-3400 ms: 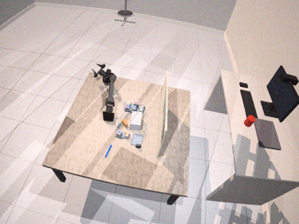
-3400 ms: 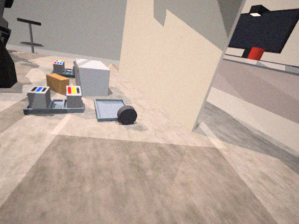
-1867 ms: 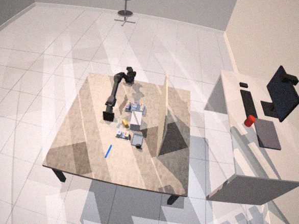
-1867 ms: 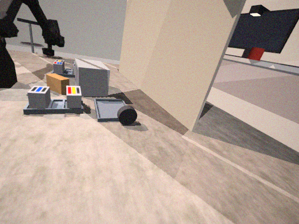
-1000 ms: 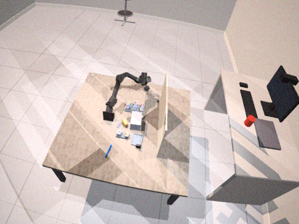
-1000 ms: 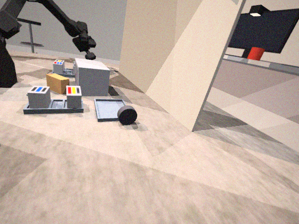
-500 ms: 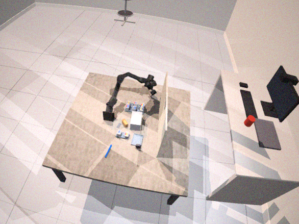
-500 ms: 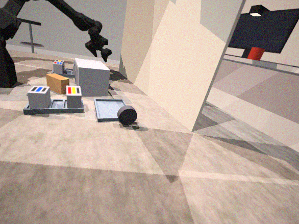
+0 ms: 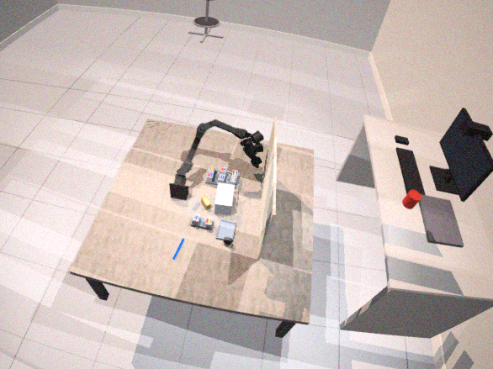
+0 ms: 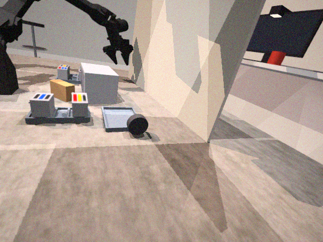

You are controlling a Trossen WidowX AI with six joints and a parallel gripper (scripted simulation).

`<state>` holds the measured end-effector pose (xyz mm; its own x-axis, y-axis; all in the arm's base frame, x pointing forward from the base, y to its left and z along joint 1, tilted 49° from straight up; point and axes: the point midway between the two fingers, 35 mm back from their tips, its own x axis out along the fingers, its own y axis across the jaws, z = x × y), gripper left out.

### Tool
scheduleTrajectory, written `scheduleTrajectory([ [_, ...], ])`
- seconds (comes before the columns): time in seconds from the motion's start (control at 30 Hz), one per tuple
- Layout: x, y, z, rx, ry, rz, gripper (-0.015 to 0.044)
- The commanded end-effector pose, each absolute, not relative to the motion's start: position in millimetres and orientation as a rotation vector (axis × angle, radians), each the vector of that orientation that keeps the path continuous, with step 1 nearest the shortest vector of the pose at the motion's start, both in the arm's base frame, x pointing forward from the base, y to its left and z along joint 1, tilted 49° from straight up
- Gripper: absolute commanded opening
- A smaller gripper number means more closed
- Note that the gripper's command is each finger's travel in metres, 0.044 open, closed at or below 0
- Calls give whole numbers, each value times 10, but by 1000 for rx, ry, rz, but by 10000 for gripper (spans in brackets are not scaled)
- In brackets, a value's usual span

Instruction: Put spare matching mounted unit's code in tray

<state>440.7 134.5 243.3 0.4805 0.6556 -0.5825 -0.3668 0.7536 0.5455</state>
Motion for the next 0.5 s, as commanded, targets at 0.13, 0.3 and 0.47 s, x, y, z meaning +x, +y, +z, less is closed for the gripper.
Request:
scheduleTrajectory([
  [0.13,4272,502,1979,352,1043,517,440],
  [0.3,4124,-131,1671,399,1155,452,440],
  [0.47,3935,-687,1364,460,1252,465,440],
])
